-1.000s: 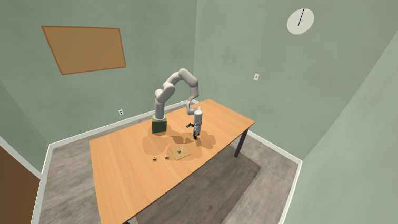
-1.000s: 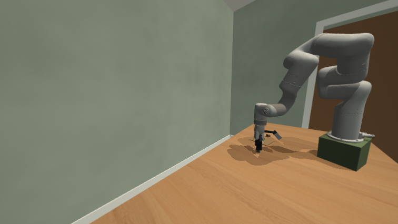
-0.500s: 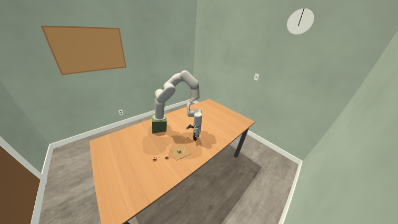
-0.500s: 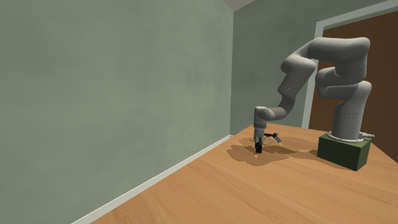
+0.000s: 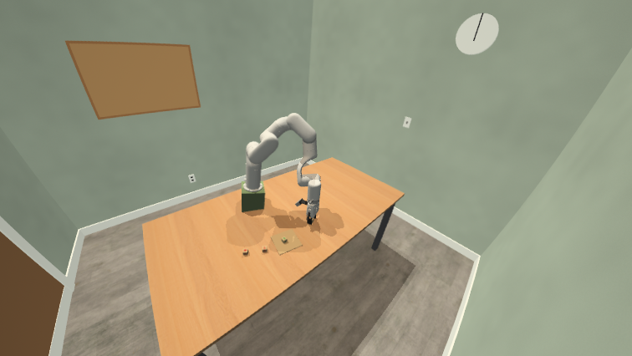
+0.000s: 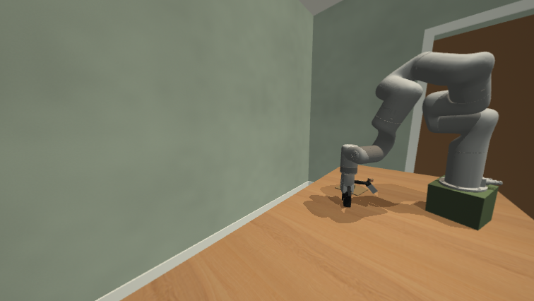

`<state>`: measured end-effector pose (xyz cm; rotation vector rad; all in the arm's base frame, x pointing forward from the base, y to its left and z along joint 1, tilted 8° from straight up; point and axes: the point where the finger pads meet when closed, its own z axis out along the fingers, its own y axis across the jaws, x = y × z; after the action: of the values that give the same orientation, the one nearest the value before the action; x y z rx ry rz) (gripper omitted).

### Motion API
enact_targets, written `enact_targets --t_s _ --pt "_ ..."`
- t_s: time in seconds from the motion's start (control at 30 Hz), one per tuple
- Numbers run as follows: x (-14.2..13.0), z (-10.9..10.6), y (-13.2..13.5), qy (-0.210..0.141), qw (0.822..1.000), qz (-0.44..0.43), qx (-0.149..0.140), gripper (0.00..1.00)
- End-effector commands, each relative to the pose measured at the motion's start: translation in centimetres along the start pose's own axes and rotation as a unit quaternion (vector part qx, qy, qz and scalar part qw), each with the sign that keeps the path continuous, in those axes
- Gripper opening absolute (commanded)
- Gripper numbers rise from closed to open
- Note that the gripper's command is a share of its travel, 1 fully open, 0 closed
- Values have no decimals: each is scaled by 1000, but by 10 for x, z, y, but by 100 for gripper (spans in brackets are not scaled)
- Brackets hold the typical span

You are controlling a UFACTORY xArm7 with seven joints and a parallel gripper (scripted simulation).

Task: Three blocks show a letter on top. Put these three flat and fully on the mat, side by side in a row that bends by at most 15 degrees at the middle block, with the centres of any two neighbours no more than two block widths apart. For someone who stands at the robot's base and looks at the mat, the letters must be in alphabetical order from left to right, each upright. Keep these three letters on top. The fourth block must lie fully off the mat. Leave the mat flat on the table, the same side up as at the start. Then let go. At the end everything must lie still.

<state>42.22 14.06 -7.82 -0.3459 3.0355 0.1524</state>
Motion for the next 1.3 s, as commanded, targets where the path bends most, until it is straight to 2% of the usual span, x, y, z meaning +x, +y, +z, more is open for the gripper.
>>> enact_targets --t_s 0.0,0.87,0.9,1.27 --pt "-1 -1 0 -2 1000 0 0 63" --pt "-1 -1 0 -2 1000 0 0 63" --pt "-1 -1 0 -2 1000 0 0 42" --pt "-1 -1 0 -2 1000 0 0 42"
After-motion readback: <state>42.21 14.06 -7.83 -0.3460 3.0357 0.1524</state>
